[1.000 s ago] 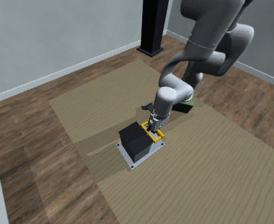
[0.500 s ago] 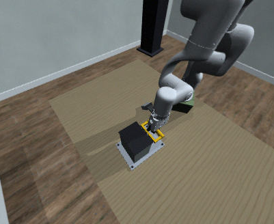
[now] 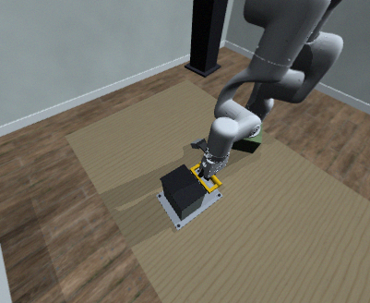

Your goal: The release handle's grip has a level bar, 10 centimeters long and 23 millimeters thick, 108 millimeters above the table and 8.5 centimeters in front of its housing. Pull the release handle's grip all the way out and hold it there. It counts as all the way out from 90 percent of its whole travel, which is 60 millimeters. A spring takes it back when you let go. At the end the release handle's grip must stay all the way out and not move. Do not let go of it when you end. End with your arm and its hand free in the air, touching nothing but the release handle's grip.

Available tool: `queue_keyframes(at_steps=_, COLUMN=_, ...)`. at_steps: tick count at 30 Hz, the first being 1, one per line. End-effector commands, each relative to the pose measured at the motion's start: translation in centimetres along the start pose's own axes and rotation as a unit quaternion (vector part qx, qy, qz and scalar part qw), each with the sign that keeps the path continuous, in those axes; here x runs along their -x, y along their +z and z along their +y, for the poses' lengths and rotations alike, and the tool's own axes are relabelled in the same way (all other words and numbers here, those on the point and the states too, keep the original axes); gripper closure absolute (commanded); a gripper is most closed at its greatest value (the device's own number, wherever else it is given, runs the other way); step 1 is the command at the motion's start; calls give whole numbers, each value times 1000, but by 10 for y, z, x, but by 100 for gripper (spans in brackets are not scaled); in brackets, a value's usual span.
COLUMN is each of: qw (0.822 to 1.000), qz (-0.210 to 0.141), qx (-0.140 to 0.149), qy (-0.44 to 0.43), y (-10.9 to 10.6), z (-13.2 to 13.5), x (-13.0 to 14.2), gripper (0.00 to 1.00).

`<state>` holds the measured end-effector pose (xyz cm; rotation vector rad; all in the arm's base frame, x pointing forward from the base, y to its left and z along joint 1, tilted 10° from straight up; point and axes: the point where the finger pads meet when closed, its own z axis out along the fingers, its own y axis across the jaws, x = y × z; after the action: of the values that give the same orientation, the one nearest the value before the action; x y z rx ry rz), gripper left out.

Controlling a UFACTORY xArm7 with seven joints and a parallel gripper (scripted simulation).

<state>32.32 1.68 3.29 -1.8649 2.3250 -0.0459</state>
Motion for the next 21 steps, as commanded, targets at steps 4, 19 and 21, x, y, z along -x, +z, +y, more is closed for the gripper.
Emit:
queue_keyframes(at_steps=4, qw=1000, qz=0, qx=-2, qy=0, y=-1, z=-1, x=0, gripper=100)
queue_keyframes(at_steps=19, qw=1000, qz=0, qx=-2, qy=0, y=-1, z=1, x=0, gripper=100)
queue_keyframes(at_steps=21, qw=1000, qz=0, qx=-2, qy=0, y=-1, z=3, x=0, gripper=100)
